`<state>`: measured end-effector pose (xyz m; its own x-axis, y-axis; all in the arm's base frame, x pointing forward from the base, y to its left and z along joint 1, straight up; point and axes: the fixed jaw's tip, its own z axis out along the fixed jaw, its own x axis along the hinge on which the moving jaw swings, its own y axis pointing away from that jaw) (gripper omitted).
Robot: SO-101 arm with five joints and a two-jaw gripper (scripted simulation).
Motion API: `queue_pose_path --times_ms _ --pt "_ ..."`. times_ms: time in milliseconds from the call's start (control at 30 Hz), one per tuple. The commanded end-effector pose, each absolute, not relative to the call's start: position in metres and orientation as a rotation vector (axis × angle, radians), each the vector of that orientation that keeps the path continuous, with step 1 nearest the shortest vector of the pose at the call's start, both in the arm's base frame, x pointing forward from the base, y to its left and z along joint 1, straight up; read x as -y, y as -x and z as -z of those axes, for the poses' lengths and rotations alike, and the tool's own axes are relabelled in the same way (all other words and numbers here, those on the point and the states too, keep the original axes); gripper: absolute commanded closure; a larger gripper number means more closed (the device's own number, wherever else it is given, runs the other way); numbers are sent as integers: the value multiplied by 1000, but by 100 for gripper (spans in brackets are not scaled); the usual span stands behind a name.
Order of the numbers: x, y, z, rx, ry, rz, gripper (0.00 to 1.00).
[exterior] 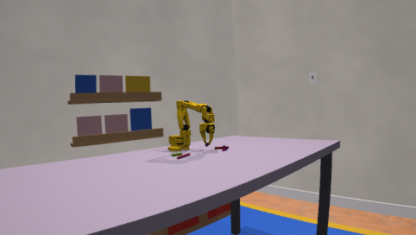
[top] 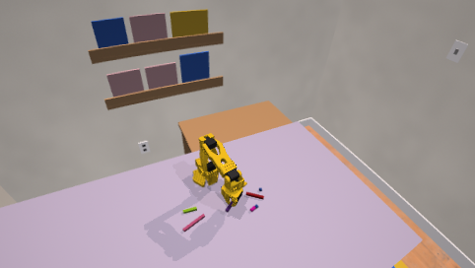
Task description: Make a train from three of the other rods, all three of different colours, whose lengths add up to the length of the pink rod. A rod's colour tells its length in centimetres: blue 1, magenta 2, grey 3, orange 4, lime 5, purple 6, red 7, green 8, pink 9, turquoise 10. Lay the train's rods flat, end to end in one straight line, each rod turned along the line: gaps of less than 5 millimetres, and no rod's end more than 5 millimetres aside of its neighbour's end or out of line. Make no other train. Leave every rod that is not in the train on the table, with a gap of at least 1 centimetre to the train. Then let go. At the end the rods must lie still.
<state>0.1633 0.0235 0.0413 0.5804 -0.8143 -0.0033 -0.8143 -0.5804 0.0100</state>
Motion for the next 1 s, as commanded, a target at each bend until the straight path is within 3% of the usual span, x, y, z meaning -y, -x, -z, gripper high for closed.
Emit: queue_pose_path --times_ms 0,400,967 --pt "-38 -189 -56 1620 -2754 -95 100" --pt "-60 -212 -49 1959 -2538 -77 100" --pt "-62 -213 -49 1984 -2519 -76 100"
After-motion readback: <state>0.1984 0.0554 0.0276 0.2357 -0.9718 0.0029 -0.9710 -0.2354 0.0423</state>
